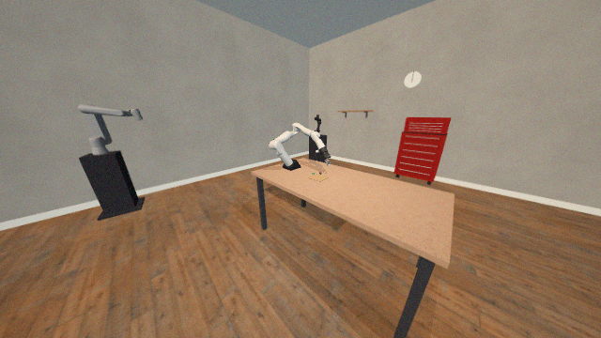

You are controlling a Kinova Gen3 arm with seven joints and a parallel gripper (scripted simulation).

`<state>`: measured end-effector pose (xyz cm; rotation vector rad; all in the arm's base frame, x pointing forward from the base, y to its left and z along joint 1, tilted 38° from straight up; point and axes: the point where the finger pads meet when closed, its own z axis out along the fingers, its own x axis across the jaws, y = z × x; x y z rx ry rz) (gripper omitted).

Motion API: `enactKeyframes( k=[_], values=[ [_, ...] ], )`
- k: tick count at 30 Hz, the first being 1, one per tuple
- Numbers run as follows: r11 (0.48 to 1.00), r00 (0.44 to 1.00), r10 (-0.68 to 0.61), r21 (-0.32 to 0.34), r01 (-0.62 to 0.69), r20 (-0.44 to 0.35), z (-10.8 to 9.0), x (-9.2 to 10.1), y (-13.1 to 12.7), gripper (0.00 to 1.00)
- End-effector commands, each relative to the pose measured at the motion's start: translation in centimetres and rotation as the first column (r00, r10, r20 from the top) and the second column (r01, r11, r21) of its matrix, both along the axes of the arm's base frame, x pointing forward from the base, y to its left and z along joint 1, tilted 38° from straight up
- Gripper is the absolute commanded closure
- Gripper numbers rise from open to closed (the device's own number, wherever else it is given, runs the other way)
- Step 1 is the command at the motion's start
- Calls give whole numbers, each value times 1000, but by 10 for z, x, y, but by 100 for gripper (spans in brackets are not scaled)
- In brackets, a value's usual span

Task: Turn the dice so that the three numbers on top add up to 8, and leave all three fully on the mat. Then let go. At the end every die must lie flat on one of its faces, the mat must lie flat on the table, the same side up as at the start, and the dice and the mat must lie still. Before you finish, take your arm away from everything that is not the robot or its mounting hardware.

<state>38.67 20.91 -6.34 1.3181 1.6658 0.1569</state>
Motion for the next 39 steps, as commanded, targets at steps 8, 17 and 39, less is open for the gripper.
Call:
enactKeyframes(
  k=[8, 17, 39],
  values=[
    [982, 959, 188, -49, -182, 213, -3, -11, 2, 66],
    [975, 941, 221, -58, -213, 255, -2, -10, 2, 66],
    [975, 941, 221, -58, -213, 255, -35, -7, -22, 66]
  ],
)
